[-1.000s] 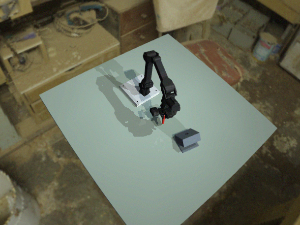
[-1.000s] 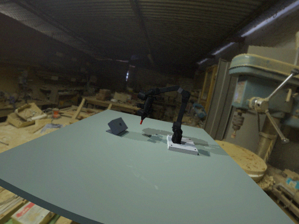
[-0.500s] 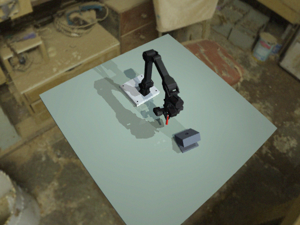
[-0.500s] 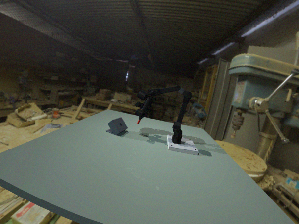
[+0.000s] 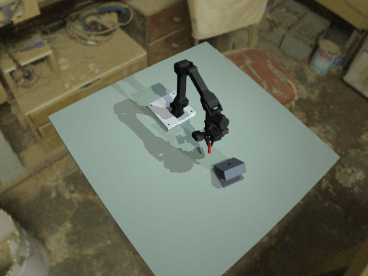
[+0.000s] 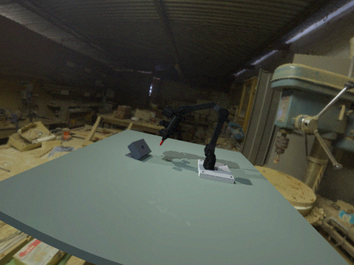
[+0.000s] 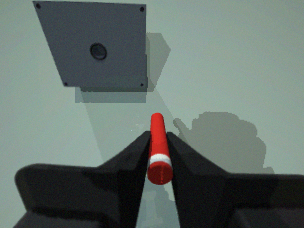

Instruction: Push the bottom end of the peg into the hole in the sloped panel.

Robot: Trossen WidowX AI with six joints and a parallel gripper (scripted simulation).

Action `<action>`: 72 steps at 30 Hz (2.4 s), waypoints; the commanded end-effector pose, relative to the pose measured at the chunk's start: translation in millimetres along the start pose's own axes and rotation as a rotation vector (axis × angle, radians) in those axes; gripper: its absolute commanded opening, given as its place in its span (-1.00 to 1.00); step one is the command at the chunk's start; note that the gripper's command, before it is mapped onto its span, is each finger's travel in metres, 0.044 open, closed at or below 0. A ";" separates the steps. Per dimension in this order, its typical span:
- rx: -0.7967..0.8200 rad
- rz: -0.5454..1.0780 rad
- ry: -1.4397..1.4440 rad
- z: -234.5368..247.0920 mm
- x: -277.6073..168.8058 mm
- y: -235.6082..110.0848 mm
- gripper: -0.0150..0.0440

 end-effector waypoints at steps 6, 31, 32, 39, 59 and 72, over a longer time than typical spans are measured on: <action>0.001 -0.056 -0.002 11.1 2.1 -1.9 -0.49; 0.034 -0.225 -0.009 44.3 8.0 -12.6 -0.49; 0.036 -0.232 -0.009 45.6 8.1 -13.1 -0.49; 0.047 -0.266 -0.009 52.5 9.1 -15.2 -0.49; 0.059 -0.301 -0.007 61.9 21.8 10.0 -0.49; 0.067 -0.323 -0.006 67.1 27.3 25.7 -0.49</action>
Point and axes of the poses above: the point midway between the two fingers, 35 mm back from their tips, its own y axis out along the fingers, its own z axis across the jaws, x = y × z, the point moved 5 cm from there along -y, back along the fingers, and after that the axes turned 4 degrees about -y, right-handed, at the moved point
